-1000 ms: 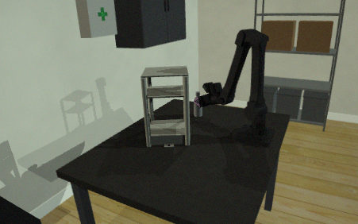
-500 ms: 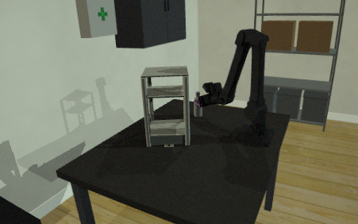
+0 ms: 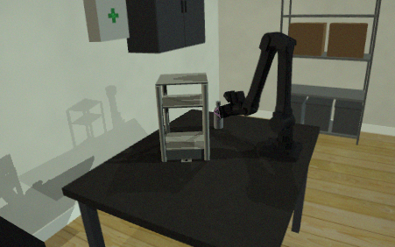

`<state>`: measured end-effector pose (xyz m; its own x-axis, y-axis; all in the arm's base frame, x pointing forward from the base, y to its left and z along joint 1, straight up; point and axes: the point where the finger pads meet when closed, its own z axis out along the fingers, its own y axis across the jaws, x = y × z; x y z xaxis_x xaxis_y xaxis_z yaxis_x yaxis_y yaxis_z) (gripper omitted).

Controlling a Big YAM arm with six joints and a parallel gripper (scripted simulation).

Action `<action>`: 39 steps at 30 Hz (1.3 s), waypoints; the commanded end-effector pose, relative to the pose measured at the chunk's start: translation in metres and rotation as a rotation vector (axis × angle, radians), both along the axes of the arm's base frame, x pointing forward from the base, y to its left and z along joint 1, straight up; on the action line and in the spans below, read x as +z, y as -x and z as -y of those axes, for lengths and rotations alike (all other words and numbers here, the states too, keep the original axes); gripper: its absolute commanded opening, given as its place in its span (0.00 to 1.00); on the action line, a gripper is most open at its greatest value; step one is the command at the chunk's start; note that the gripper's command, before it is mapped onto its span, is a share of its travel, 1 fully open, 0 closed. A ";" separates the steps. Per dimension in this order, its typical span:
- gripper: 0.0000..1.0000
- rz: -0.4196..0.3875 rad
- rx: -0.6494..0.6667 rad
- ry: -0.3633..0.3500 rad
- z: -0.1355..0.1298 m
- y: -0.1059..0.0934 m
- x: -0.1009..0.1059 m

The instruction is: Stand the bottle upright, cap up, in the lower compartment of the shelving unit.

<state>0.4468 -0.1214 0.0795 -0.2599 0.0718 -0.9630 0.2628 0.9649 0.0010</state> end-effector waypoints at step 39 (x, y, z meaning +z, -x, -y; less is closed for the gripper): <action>0.41 0.063 -0.003 0.025 0.007 -0.015 0.057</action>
<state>0.4415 -0.1204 0.0981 -0.2818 0.0780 -0.9563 0.2636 0.9646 0.0010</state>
